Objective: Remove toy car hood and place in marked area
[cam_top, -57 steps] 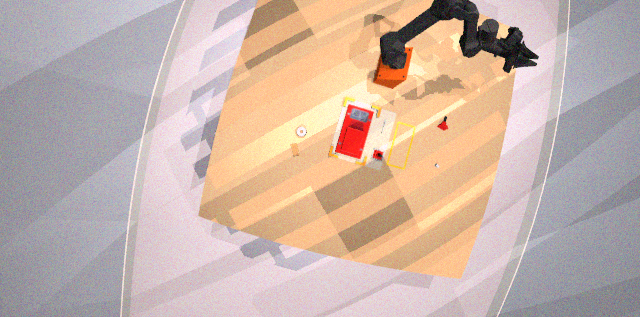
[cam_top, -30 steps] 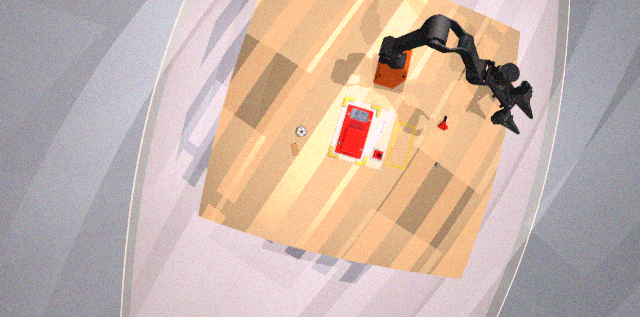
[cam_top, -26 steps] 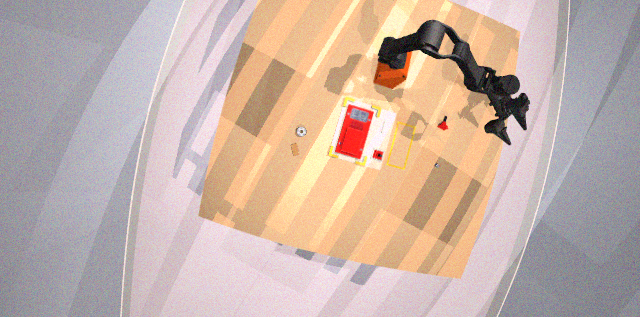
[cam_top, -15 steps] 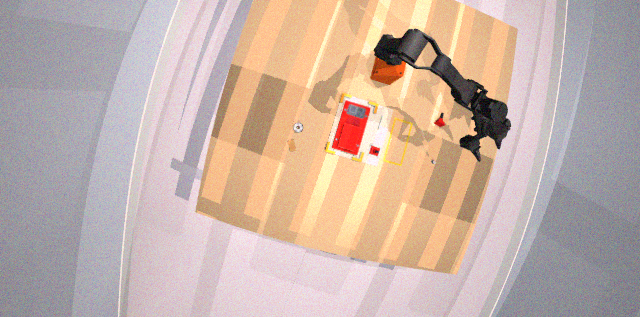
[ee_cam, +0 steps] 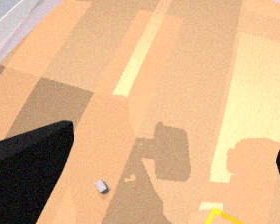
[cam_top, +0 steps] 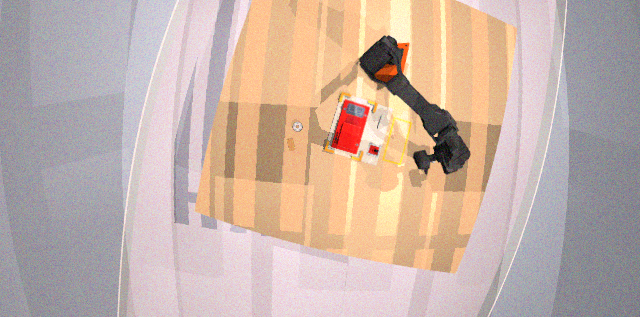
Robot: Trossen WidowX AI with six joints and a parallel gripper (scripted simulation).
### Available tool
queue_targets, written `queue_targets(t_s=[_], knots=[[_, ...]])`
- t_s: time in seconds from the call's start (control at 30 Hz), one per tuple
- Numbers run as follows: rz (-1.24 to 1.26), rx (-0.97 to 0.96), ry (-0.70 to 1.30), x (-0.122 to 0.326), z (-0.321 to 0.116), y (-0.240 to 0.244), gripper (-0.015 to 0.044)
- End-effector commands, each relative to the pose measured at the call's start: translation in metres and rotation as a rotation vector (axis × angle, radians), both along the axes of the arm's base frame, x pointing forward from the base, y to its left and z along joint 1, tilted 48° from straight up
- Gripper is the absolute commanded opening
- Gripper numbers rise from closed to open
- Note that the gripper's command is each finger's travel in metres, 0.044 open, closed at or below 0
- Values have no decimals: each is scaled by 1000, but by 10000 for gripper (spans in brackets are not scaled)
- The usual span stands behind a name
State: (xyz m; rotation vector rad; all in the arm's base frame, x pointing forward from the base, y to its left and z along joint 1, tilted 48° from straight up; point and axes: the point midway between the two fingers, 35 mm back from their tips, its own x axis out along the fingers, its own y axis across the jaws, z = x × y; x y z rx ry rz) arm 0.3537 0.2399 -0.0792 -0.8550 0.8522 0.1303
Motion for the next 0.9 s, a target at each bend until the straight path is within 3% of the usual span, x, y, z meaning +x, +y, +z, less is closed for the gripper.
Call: queue_targets(t_s=[0.0, 0.33, 0.7, 0.87], knots=[[-136, -32, 23, 17, 20, -41, 440], [-477, -134, 122, 28, 66, -157, 440], [-838, -240, 243, -2, 131, -276, 440], [-884, -254, 260, -13, 144, -294, 440]])
